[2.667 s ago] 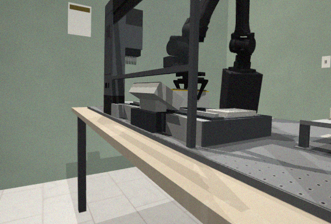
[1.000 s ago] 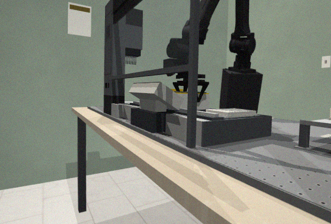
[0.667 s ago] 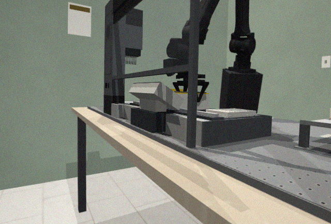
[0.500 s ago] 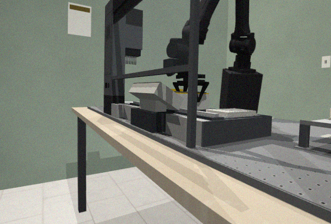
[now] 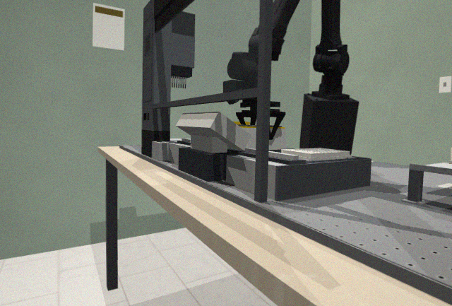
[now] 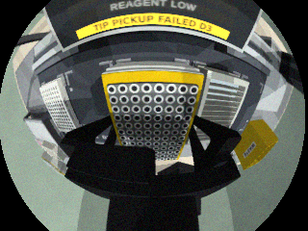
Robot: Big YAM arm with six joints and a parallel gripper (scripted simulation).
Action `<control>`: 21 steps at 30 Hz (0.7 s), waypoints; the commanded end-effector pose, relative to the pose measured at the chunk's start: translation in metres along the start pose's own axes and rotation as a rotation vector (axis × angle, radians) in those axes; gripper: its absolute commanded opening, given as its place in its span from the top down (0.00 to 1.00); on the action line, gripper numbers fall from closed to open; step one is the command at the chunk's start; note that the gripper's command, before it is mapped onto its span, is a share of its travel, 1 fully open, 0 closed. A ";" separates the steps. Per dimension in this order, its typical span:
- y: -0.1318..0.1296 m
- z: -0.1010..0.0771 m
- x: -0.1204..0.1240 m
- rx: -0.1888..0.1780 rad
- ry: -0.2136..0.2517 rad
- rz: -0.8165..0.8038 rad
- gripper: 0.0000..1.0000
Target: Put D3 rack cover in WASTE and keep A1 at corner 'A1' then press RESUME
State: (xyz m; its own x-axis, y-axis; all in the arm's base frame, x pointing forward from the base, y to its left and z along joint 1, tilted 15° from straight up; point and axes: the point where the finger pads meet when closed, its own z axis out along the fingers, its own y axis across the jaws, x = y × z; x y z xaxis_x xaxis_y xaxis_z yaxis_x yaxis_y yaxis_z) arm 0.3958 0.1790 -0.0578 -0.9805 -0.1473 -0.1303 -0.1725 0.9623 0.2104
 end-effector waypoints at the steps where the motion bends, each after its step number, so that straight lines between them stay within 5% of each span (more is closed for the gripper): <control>1: 0.008 0.002 -0.022 -0.004 -0.040 0.004 0.00; 10: 0.008 0.002 -0.022 -0.004 -0.040 0.004 0.00; 13: 0.007 -0.019 -0.027 -0.007 -0.059 0.010 0.00; 21: 0.004 -0.033 -0.028 -0.006 -0.062 0.012 0.00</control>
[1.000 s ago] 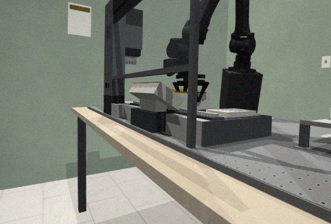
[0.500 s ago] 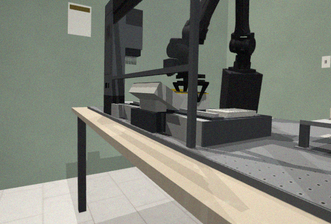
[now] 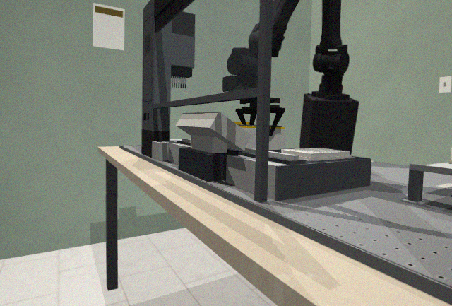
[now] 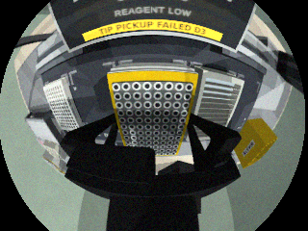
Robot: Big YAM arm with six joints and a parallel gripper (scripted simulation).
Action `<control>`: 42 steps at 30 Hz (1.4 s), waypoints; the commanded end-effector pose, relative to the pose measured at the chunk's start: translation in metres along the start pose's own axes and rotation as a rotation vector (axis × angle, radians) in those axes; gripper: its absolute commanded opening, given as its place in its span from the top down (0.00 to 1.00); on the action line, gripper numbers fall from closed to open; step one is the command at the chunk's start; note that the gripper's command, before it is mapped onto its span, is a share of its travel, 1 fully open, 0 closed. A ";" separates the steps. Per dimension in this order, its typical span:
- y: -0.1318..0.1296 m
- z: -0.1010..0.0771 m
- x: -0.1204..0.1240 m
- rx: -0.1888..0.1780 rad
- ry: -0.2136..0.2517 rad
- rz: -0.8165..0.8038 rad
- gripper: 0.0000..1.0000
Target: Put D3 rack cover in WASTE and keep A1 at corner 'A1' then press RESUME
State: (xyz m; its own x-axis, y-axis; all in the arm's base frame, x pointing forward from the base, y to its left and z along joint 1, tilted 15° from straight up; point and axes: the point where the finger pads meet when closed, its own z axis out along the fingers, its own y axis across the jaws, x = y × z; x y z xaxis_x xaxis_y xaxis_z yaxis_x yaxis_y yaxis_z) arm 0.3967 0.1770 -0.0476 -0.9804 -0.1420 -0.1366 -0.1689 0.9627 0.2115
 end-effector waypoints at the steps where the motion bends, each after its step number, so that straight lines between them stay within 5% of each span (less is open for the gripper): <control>1: 0.004 -0.023 -0.026 -0.006 -0.055 0.008 0.00; 42: 0.004 -0.087 -0.027 -0.008 -0.061 -0.006 0.00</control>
State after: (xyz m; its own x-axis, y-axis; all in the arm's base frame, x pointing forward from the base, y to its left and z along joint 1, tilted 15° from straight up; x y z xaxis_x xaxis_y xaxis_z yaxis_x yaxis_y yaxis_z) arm 0.3915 0.1639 0.0113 -0.9821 -0.1287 -0.1377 -0.1560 0.9650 0.2110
